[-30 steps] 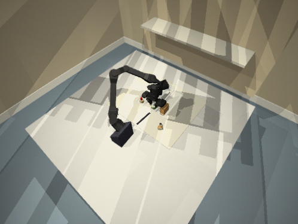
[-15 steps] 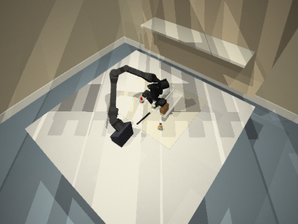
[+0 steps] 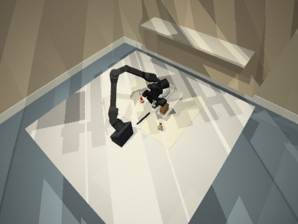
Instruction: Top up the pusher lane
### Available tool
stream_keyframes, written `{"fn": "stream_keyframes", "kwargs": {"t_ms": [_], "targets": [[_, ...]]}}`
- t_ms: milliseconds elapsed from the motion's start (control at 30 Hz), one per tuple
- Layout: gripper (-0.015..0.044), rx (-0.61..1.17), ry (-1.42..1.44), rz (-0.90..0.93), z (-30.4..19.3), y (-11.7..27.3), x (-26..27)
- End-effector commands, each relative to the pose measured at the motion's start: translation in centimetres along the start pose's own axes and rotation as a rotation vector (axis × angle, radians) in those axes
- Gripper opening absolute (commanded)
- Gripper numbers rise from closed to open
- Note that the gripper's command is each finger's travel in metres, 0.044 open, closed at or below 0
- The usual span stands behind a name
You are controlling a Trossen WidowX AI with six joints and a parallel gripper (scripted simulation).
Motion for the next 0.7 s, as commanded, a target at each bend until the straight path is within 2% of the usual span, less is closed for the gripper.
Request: {"fn": "stream_keyframes", "kwargs": {"t_ms": [0,667], "targets": [[0.0000,-0.025,0.013,0.005,0.59,0.24,0.06],[0.0000,-0.025,0.013,0.005,0.60,0.05,0.07]]}}
Point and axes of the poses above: the point midway between the two fingers, 35 mm back from their tips, its own y axis back along the fingers, its own x axis across the jaws, z = x × y, the point moved 5 cm from there along y, back along the fingers, and after that the axes turned 5 degrees about y, right-handed, at the moved point
